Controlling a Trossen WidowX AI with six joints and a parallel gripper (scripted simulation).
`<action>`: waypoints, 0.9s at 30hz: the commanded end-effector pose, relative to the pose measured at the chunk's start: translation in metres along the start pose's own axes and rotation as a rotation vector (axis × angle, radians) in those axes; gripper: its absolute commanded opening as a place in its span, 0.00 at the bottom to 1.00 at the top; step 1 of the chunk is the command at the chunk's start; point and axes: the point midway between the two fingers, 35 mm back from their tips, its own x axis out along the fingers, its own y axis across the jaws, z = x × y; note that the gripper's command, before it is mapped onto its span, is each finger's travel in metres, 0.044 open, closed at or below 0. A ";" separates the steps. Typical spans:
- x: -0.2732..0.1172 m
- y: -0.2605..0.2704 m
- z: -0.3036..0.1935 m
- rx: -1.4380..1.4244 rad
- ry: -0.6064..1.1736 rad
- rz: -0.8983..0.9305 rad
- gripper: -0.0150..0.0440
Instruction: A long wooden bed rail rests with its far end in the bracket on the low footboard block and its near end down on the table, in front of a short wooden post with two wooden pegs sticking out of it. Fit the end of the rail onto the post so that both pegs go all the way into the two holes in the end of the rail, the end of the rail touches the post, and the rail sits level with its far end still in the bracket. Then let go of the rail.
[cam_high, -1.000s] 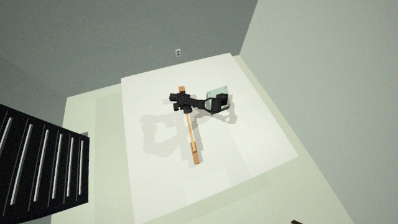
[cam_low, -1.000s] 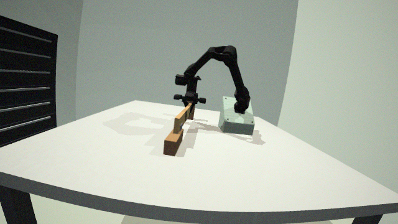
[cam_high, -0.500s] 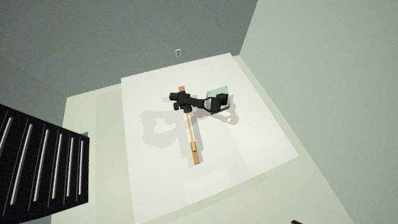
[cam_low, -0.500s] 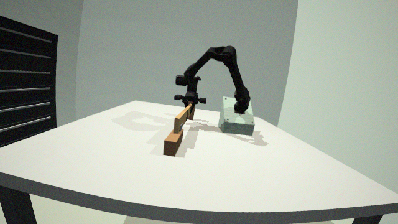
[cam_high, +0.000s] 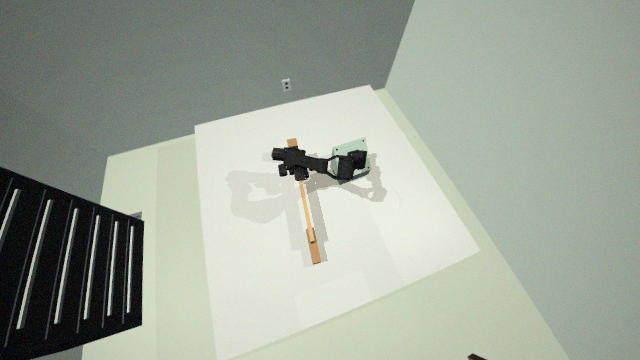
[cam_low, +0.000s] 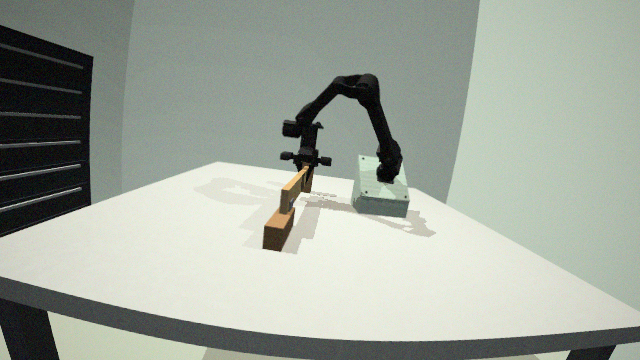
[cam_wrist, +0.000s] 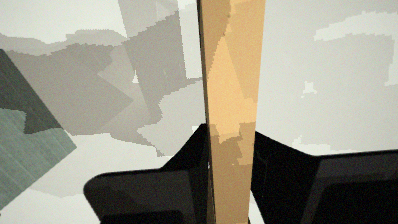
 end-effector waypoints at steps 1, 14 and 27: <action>-0.004 -0.005 -0.003 -0.005 0.002 -0.013 0.25; -0.003 -0.007 -0.006 -0.005 0.002 -0.013 0.25; -0.002 -0.008 -0.010 -0.005 0.002 -0.013 0.25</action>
